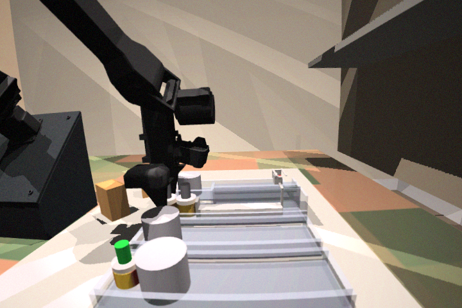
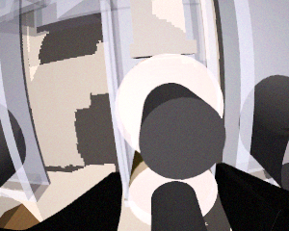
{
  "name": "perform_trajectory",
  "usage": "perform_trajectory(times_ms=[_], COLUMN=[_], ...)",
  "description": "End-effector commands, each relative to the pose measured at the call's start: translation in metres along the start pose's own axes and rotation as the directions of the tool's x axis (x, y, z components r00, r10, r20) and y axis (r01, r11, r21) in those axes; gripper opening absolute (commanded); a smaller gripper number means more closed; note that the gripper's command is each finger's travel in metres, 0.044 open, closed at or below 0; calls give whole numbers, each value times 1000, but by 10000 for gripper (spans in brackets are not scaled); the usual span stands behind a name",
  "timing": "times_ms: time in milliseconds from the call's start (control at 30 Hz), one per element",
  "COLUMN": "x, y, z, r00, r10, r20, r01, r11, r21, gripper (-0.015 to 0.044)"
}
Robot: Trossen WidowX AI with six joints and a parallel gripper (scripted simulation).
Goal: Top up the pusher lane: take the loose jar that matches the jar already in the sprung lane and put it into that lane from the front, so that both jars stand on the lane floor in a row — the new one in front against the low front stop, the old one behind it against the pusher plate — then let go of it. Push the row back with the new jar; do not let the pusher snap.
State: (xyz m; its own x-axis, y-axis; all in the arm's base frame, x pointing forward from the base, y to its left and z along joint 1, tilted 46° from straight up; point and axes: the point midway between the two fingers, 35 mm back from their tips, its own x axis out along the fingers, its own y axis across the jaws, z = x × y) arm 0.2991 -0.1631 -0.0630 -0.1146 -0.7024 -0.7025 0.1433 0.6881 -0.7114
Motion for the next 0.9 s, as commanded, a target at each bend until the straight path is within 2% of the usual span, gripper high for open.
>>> perform_trajectory(times_ms=[0, 233, 433, 867], x=[-1, -19, -20, -20], y=[0, 0, 0, 1], z=[0, 0, -3, -43], r00=[1000, 1000, 1000, 1000], r10=[-2, -1, -1, -1], r20=[-1, -1, -1, -3], r01=[2, 1, 1, 1], r11=[1000, 1000, 1000, 1000], r21=[0, 1, 0, -1], gripper=[282, 282, 282, 282])
